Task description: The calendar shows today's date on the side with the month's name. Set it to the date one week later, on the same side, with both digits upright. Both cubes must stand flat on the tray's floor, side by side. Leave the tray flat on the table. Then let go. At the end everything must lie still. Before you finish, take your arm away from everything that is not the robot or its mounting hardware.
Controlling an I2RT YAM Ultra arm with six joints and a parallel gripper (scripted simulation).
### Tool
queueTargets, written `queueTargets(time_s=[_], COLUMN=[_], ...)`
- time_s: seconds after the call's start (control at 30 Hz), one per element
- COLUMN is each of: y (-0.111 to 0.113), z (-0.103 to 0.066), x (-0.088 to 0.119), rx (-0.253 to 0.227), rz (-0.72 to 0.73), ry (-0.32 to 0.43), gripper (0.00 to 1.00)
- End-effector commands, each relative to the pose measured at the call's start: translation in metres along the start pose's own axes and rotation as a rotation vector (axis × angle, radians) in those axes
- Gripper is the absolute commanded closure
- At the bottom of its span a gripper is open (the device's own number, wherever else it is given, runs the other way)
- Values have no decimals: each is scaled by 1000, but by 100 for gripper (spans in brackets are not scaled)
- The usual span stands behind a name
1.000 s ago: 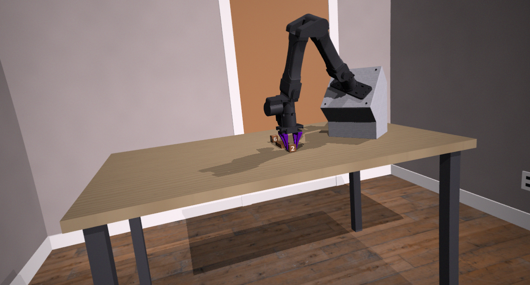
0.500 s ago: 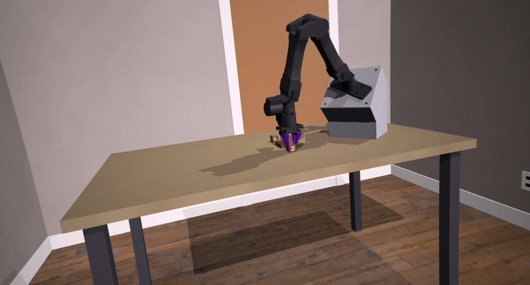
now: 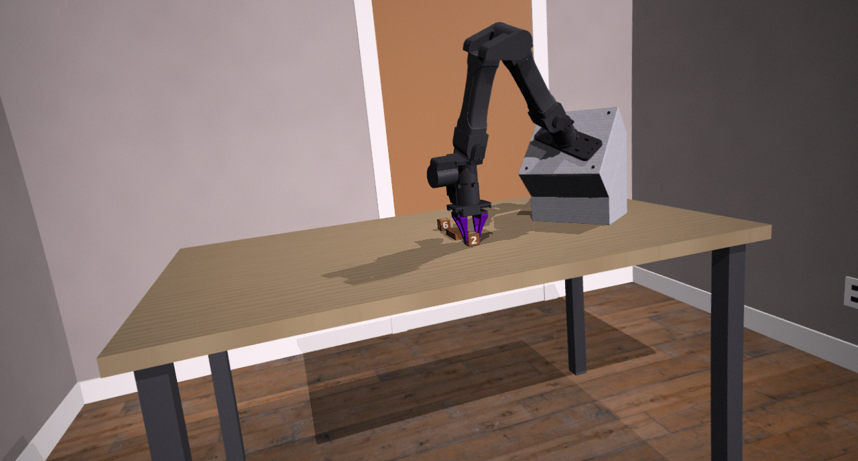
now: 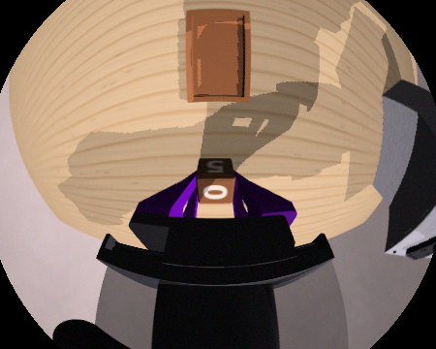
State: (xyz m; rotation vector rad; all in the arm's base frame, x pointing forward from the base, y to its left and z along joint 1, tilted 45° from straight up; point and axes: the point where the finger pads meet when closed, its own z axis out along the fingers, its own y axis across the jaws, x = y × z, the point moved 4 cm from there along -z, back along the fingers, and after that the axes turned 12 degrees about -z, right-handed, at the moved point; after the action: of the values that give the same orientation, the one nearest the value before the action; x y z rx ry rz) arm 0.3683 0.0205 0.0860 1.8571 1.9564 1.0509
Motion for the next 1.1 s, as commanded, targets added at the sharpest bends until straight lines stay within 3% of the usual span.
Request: queueTargets(time_s=[0.0, 0.3, 0.43, 0.7, 0.77, 0.9, 1.07], y=[3, 3, 3, 2, 2, 2, 2], z=[-2, -7, -27, -85, -85, -100, -102], x=[-2, -1, -1, -1, -1, 0, 0], rx=[-9, -9, -9, -9, -9, -9, -9], rz=[0, 0, -1, -1, -1, -1, -1], ry=[-11, -11, -11, -12, -12, -12, -12], gripper=[73, 73, 73, 73, 73, 73, 73])
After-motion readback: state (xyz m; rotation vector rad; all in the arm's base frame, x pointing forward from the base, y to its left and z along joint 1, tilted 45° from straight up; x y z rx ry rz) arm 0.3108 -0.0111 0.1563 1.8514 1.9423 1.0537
